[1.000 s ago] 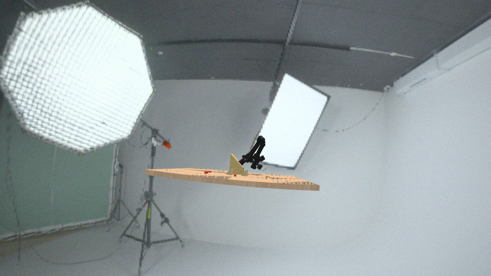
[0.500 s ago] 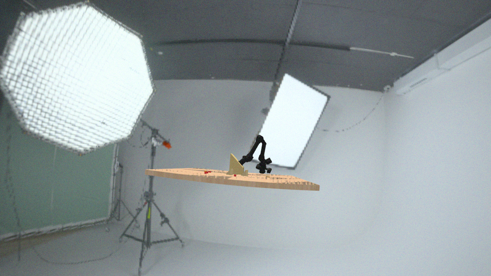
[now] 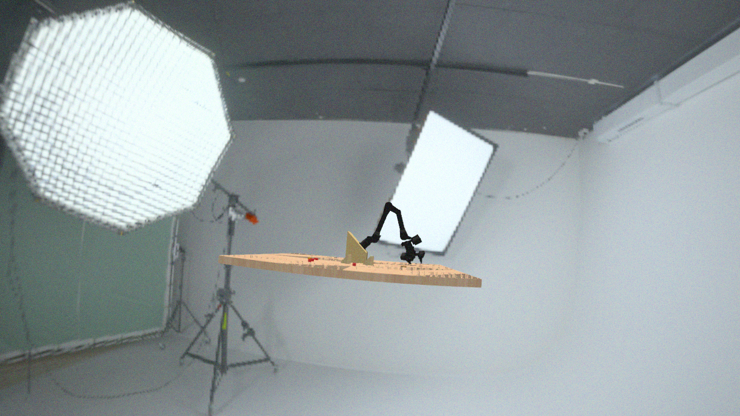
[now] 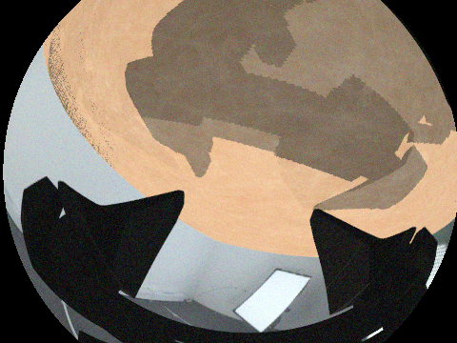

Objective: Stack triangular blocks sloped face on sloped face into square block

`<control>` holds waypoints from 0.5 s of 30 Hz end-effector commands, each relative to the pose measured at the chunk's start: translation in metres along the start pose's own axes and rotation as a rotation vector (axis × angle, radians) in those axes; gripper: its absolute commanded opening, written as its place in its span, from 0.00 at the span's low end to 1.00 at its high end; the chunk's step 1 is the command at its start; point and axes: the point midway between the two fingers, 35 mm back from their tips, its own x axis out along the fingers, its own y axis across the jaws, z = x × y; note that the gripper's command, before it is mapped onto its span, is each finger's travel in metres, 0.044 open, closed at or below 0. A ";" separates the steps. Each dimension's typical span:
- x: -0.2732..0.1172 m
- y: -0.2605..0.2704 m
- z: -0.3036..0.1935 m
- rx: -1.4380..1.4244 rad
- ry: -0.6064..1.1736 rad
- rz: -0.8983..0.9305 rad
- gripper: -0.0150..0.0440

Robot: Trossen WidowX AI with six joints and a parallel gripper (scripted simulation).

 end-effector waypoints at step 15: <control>-0.087 0.140 0.106 -0.111 -0.466 0.319 1.00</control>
